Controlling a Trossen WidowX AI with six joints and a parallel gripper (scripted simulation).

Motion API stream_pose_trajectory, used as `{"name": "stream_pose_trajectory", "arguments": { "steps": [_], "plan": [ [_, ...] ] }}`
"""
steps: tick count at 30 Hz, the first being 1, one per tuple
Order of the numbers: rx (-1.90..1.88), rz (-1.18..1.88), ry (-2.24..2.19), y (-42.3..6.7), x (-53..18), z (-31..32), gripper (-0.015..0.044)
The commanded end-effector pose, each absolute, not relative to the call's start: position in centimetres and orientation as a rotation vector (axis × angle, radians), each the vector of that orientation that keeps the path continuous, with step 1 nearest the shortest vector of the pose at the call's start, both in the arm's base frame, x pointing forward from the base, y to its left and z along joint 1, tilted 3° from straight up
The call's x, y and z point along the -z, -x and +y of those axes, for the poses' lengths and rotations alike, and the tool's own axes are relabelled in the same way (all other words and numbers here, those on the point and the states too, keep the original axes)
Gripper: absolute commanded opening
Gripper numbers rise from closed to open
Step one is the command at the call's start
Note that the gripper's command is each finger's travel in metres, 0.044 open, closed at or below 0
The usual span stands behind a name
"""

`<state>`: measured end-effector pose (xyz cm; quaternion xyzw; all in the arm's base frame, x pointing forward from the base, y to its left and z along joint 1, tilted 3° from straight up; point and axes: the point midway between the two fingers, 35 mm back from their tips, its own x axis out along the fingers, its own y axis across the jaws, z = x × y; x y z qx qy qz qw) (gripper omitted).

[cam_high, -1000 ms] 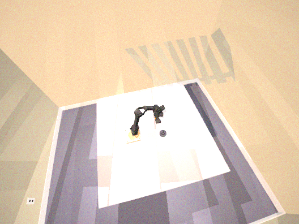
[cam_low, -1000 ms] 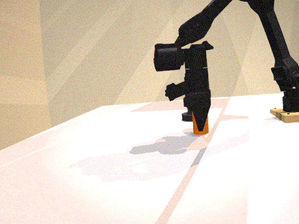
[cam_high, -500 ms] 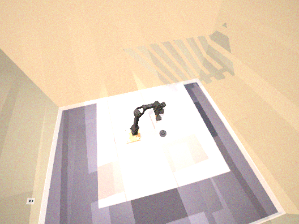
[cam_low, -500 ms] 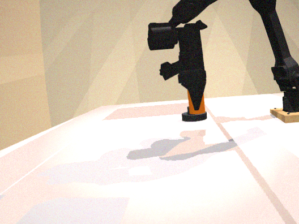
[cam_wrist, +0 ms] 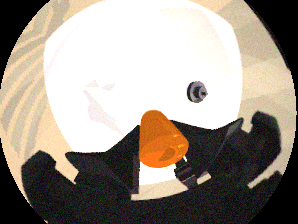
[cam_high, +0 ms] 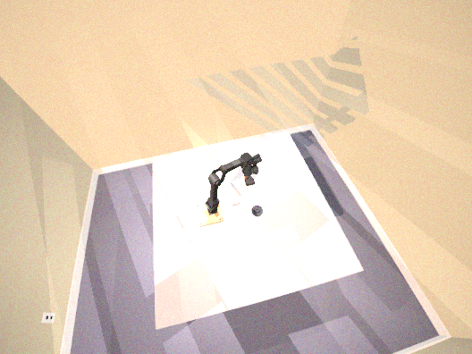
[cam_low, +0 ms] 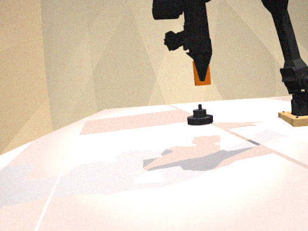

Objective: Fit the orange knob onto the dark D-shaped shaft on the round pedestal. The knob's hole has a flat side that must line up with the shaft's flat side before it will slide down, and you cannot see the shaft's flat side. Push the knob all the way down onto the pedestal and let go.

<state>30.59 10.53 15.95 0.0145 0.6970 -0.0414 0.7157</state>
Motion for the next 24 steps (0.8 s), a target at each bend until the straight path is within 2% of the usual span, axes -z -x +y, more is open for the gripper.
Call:
{"name": "stream_pose_trajectory", "arguments": {
  "steps": [1, 24],
  "plan": [
    [0.094, 1.538, -0.036, -30.4, -16.7, 10.5, 0.0000],
    [0.098, 1.537, -0.034, -32.3, -15.3, 4.0, 0.0000]
  ]
}}
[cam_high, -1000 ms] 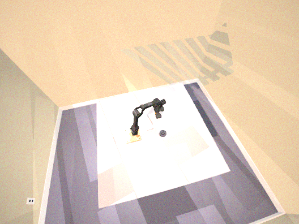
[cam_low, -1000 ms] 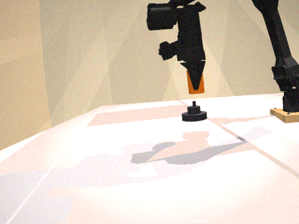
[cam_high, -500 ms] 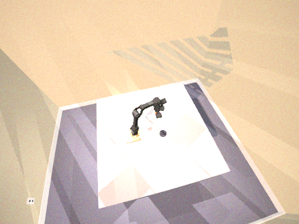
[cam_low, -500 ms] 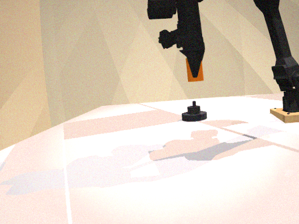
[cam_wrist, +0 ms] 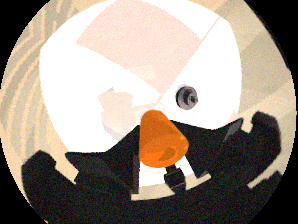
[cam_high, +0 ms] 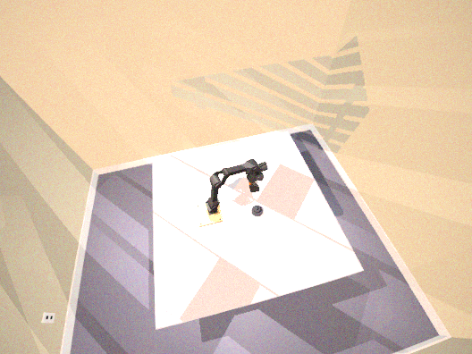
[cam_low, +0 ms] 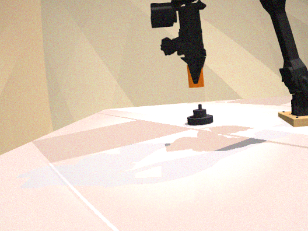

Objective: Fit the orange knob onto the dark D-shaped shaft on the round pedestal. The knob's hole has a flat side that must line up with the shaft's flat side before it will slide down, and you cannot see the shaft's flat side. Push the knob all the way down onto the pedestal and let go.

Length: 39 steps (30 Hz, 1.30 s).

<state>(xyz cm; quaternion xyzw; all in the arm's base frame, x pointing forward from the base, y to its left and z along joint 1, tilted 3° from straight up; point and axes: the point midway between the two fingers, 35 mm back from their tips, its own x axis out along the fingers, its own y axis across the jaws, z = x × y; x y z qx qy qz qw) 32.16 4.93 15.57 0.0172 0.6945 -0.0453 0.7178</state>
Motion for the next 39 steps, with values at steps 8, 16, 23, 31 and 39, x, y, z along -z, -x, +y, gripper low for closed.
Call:
{"name": "stream_pose_trajectory", "arguments": {
  "steps": [8, 16, 23, 31, 39],
  "plan": [
    [0.099, 1.537, -0.035, -32.6, -14.9, 1.6, 0.0000],
    [0.101, 1.536, -0.032, -32.8, -14.3, -0.9, 0.0000],
    [0.103, 1.535, -0.030, -32.7, -13.8, -3.1, 0.0000],
    [0.105, 1.535, -0.026, -32.5, -13.3, -5.6, 0.0000],
    [0.108, 1.535, -0.023, -32.1, -12.8, -8.1, 0.0000]
  ]
}}
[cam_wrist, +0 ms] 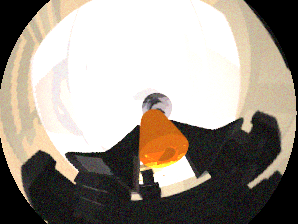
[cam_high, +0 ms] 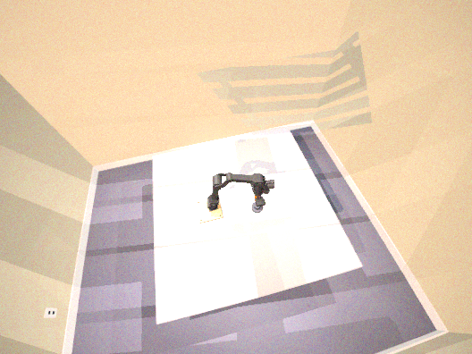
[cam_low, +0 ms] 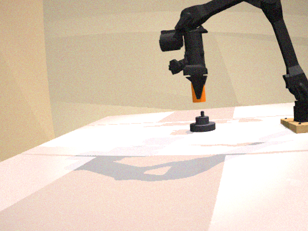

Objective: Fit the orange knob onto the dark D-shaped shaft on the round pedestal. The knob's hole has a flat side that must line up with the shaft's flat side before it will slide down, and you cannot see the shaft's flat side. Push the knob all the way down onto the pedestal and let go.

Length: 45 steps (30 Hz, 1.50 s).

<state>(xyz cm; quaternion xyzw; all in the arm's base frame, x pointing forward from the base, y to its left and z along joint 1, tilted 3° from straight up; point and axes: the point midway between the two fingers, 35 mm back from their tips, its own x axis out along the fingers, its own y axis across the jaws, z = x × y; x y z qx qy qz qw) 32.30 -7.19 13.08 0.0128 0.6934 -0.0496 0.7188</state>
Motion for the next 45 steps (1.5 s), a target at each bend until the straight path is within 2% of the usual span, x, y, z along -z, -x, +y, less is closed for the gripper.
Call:
{"name": "stream_pose_trajectory", "arguments": {
  "steps": [1, 18, 45],
  "plan": [
    [0.108, 1.535, -0.022, -32.0, -12.7, -8.4, 0.0000],
    [0.110, 1.536, -0.021, -31.8, -9.9, -9.7, 0.0000],
    [0.113, 1.536, -0.024, -31.8, -9.9, -9.7, 0.0000]
  ]
}}
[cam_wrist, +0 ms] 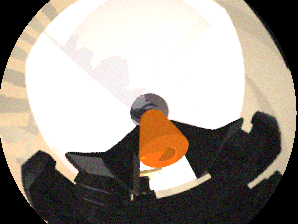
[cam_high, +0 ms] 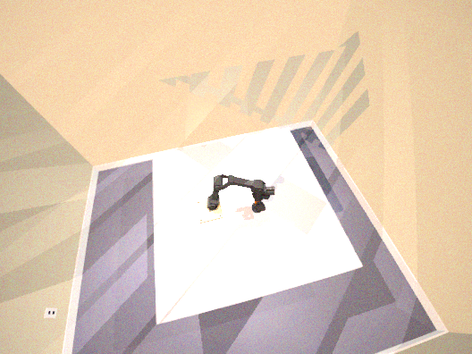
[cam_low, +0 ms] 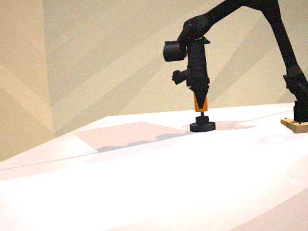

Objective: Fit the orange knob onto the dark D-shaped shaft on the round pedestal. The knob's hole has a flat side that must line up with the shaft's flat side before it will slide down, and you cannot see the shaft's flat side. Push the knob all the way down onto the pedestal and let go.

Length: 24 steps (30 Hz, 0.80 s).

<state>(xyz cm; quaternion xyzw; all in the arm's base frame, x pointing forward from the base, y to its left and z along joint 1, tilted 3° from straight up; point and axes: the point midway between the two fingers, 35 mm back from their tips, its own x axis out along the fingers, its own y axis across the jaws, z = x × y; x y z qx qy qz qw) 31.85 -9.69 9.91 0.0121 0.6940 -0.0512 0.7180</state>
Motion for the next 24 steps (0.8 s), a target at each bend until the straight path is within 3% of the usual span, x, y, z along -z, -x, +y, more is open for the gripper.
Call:
{"name": "stream_pose_trajectory", "arguments": {
  "steps": [1, 24],
  "plan": [
    [0.113, 1.536, -0.024, -31.77, -9.86, -9.67, 0.0000],
    [-0.016, 1.541, 0.109, -31.69, -10.48, -9.59, 0.0000]
  ]
}}
